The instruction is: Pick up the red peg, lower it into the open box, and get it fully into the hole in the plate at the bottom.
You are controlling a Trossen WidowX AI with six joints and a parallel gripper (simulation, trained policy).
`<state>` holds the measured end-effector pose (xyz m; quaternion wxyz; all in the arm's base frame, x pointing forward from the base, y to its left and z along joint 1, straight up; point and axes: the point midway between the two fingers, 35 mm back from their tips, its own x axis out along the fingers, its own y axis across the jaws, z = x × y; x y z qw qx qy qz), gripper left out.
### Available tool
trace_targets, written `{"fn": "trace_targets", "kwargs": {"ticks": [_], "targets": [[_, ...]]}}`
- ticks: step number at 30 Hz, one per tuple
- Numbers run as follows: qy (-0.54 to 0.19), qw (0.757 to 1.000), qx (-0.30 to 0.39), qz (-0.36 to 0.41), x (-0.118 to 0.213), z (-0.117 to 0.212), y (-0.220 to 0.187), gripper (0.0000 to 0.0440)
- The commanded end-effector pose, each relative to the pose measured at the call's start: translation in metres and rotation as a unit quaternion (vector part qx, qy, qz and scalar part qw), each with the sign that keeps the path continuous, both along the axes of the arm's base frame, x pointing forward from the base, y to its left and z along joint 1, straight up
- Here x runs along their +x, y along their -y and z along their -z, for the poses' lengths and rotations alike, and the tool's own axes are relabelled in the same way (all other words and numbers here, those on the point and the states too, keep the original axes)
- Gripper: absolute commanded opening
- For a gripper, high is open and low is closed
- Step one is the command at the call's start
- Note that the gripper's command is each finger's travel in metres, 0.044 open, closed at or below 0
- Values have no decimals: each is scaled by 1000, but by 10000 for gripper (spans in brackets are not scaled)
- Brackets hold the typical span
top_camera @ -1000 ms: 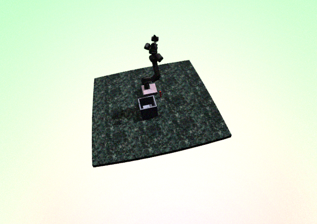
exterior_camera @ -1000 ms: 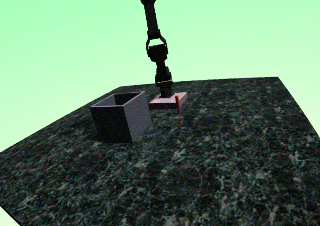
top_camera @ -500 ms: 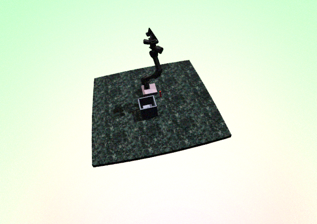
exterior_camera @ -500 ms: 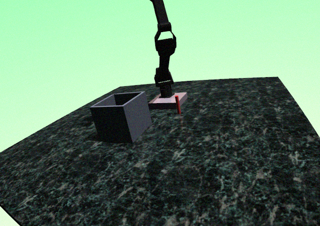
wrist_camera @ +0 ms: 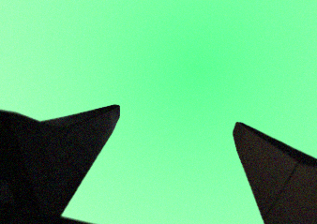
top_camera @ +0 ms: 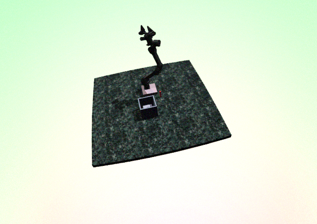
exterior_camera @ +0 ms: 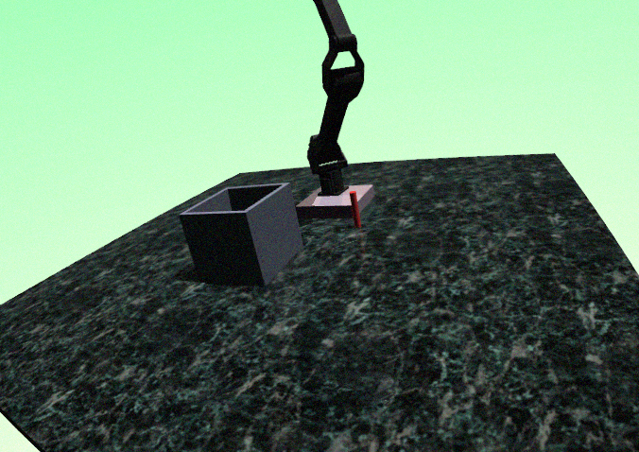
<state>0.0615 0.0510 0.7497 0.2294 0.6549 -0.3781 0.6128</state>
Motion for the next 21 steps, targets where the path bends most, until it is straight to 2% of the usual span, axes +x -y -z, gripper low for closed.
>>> {"fn": "trace_targets", "kwargs": {"ticks": [1, 11, 21], "targets": [[27, 999, 20, -42, -18, -1, 17, 420], [105, 974, 79, -183, -54, 6, 63, 423], [184, 921, 135, -317, -75, 20, 114, 427]]}}
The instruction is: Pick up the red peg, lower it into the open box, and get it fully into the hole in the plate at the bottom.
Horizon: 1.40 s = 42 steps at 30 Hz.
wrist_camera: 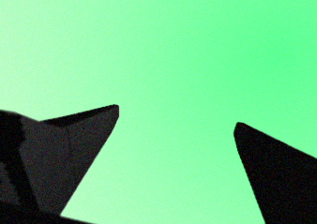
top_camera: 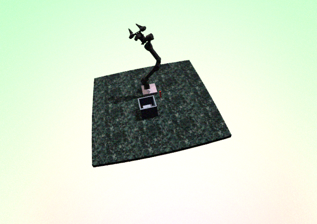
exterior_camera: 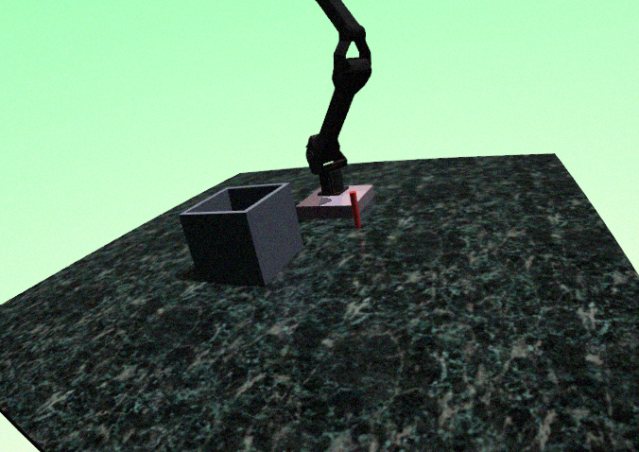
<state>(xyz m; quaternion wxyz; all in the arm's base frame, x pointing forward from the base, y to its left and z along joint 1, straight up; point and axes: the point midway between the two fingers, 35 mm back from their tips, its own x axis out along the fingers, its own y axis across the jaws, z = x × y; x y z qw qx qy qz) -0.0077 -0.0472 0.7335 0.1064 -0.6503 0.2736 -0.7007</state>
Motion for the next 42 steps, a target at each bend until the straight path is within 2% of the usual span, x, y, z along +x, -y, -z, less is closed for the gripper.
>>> {"fn": "trace_targets", "kwargs": {"ticks": [1, 11, 21, 31, 42], "targets": [[29, 999, 22, -40, -7, 6, 21, 427], [114, 974, 85, -174, -11, 27, 69, 434], [203, 921, 144, -298, -1, 52, 110, 437], [292, 841, 204, -406, 21, 80, 143, 440], [386, 725, 269, -502, 56, 113, 166, 440]]}}
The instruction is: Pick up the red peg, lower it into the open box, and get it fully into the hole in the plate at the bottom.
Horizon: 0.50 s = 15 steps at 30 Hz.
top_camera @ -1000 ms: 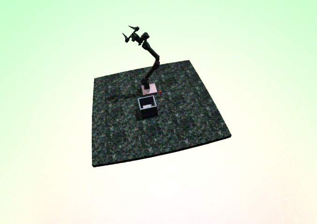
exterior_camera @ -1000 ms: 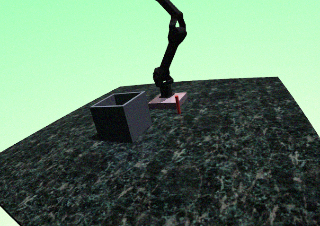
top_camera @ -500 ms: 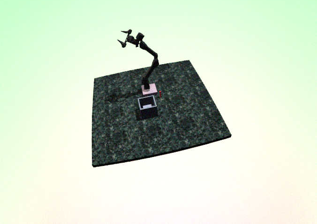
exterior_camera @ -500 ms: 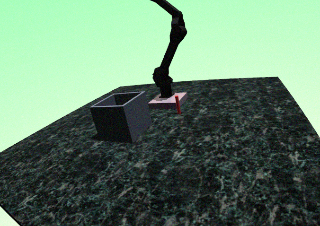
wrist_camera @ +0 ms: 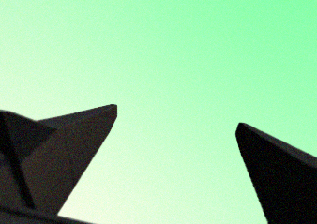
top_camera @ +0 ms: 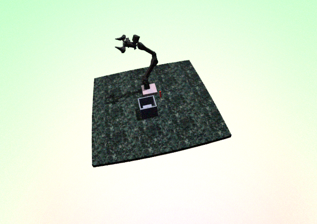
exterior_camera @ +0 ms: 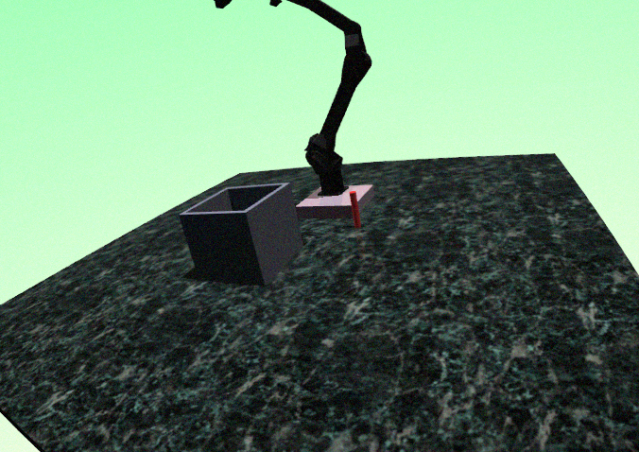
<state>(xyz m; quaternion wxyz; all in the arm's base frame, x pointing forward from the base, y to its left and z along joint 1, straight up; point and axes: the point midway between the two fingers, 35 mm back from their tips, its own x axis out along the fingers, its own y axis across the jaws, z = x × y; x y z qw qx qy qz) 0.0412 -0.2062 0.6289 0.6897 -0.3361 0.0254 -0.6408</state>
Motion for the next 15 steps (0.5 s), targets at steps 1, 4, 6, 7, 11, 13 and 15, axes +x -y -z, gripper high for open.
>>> {"fn": "trace_targets", "kwargs": {"ticks": [1, 4, 6, 7, 11, 13, 15], "targets": [[28, 999, 30, -31, 11, 11, 9, 440], [56, 995, 57, -65, 22, 20, 12, 440], [75, 991, 76, -87, 30, 27, 14, 440], [84, 988, 85, -98, 34, 30, 14, 440], [120, 975, 124, -140, 50, 42, 15, 440], [137, 967, 143, -160, 58, 49, 15, 440], [153, 958, 163, -179, 67, 55, 14, 440]]}}
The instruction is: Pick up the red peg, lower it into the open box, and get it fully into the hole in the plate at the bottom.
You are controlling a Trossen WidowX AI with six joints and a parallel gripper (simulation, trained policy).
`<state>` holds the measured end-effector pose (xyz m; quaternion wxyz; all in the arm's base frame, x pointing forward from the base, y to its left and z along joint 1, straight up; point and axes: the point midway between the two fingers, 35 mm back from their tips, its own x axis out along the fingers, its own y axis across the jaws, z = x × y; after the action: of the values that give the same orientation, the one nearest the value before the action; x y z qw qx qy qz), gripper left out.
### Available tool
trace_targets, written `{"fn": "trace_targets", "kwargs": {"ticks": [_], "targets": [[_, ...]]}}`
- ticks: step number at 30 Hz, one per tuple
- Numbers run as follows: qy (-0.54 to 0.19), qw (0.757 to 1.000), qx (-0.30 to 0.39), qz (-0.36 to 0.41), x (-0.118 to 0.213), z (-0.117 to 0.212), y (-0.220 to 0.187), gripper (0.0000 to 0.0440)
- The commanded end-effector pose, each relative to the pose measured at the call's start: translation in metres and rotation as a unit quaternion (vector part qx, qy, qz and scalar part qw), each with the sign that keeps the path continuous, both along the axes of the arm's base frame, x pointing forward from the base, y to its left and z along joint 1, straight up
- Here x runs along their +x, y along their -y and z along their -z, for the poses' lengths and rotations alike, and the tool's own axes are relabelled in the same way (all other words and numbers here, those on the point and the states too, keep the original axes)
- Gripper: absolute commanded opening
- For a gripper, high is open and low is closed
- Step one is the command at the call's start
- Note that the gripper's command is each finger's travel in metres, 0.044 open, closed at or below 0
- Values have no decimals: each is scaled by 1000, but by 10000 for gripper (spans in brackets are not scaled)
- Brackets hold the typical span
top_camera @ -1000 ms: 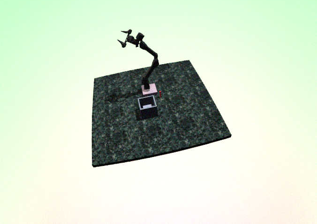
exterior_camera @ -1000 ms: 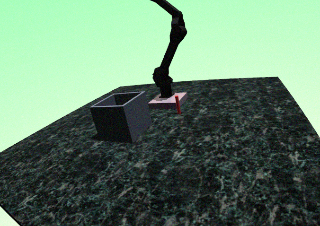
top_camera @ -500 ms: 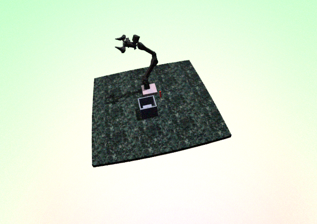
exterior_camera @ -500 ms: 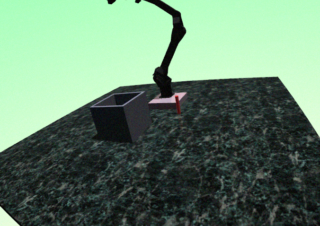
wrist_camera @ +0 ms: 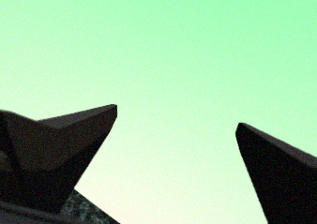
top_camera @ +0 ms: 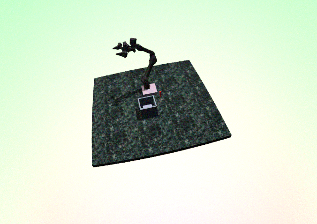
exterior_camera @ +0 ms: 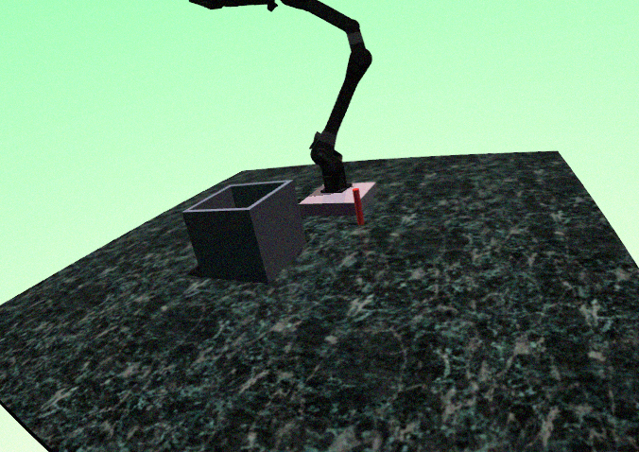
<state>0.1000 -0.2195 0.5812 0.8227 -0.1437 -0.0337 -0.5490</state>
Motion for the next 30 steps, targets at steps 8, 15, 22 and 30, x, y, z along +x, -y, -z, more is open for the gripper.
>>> {"fn": "trace_targets", "kwargs": {"ticks": [8, 15, 22, 30], "targets": [[74, 987, 106, -93, 41, 32, -6, 440], [115, 965, 182, -151, 68, 54, -18, 440], [145, 934, 259, -200, 94, 76, -35, 440], [168, 889, 348, -245, 120, 102, -59, 440]]}}
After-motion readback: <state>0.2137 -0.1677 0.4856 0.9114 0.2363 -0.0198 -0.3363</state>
